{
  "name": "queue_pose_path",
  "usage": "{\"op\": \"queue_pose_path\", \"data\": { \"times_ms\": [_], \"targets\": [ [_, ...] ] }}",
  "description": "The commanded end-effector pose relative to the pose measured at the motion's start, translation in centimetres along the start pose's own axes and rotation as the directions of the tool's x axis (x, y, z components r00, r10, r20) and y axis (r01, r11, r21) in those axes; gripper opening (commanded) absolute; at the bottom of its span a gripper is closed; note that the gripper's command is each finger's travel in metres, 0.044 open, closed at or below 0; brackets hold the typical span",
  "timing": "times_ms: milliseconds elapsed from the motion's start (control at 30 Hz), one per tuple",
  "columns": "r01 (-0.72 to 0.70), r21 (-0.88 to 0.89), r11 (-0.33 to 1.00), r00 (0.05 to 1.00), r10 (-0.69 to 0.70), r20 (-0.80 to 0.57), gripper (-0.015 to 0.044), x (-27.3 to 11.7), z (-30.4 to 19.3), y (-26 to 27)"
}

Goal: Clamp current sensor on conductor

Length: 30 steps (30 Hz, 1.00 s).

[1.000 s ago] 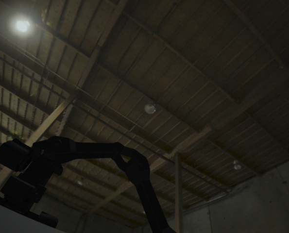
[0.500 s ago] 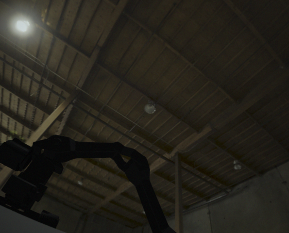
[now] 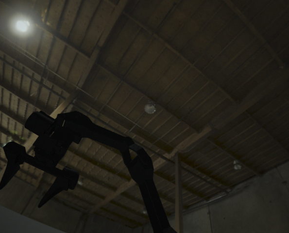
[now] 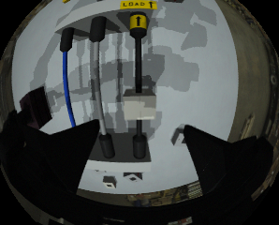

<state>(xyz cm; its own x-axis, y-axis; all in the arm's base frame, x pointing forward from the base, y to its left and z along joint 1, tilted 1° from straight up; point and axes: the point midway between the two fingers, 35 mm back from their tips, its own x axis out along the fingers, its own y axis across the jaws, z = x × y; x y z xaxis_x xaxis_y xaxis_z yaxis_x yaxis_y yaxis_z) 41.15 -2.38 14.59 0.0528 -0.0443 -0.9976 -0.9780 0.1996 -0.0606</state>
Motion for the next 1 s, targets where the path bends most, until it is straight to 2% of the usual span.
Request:
{"op": "queue_pose_path", "data": {
  "times_ms": [0,100,233,367,533,733,967],
  "targets": [
    [0.002,0.18,0.984,0.997,0.011,-0.074,0.044,1.0,1.4,0.9],
    [0.075,0.394,0.916,0.988,-0.013,-0.156,0.044,1.3,2.5,1.8],
    [0.218,0.63,0.746,0.964,-0.062,-0.26,0.044,1.6,4.0,2.9],
    [0.367,0.788,0.495,0.927,-0.128,-0.352,0.044,1.8,5.3,4.0],
    [0.478,0.872,0.104,0.865,-0.232,-0.446,0.044,1.7,6.9,5.4],
    [0.458,0.864,-0.212,0.796,-0.334,-0.504,0.044,1.4,8.3,6.7],
    [0.282,0.806,-0.52,0.71,-0.452,-0.54,0.044,1.0,9.7,8.2]
  ]
}}
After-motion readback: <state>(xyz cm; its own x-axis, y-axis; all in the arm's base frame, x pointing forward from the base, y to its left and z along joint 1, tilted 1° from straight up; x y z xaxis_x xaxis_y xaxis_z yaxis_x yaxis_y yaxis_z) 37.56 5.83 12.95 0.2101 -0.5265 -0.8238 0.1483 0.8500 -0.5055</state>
